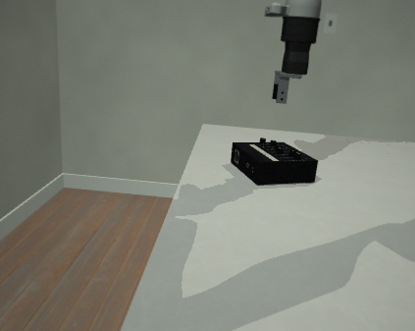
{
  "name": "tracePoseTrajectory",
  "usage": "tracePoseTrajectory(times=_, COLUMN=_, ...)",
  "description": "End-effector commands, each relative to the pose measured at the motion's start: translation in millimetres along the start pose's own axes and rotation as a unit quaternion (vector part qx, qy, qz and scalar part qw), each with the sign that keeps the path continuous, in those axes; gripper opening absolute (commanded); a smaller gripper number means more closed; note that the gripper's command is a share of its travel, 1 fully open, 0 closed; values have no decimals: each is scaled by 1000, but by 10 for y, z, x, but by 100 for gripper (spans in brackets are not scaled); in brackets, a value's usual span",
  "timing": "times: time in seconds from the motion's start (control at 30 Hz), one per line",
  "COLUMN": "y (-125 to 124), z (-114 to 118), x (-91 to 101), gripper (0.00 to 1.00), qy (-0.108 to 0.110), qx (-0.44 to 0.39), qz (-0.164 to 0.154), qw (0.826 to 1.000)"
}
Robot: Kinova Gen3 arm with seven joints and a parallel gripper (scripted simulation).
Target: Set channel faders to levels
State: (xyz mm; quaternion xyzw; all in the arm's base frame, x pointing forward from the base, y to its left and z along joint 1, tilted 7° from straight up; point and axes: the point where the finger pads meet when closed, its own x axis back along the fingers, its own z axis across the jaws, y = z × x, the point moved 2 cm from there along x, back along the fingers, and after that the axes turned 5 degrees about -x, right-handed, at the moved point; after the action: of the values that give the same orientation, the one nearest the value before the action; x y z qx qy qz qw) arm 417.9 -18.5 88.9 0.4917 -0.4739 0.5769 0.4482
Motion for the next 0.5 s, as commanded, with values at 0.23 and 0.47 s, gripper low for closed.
tracePoseTrajectory(times=0.23, y=37, z=39, x=17, gripper=100, qy=-6, qx=-22, qz=2, qw=1000)
tracePoseTrajectory(times=0.47, y=40, z=42, x=17, gripper=100, qy=-6, qx=-23, qz=2, qw=1000)
